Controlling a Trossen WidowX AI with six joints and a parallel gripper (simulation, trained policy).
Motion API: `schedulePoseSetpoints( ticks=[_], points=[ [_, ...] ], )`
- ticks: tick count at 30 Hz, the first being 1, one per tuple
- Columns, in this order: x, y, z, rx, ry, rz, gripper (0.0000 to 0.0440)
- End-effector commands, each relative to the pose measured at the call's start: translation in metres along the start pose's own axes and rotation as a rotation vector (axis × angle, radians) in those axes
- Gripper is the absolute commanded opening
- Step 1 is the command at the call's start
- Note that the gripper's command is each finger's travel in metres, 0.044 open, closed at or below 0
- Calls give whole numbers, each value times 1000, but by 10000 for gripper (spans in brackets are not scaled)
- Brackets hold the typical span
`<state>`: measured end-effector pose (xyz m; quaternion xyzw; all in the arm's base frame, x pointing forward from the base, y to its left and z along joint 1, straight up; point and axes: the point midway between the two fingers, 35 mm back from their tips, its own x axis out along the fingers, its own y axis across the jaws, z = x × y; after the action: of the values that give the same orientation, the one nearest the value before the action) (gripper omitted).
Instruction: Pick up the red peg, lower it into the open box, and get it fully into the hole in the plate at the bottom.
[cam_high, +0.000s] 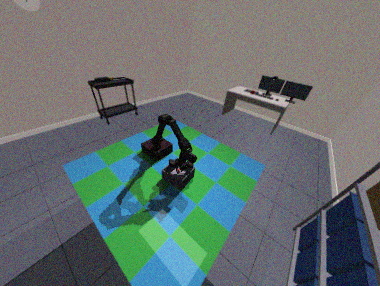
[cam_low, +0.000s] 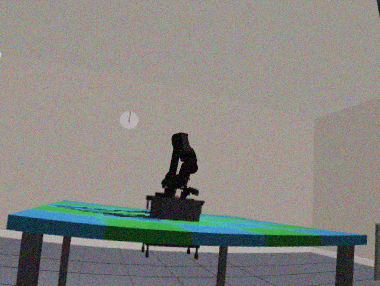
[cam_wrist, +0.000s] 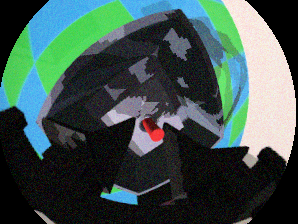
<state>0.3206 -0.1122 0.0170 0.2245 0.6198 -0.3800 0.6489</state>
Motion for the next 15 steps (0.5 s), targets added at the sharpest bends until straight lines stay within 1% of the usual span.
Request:
schedulePoseSetpoints(
  ticks=[1, 7, 11, 15],
  points=[
    [-2, 6, 11, -23, -8, 30, 204],
    [-7, 18, 29, -25, 2, 76, 349],
    [-12, 30, 42, -33, 6, 118, 435],
    [-24, 48, 56, -37, -6, 184, 440]
  ],
)
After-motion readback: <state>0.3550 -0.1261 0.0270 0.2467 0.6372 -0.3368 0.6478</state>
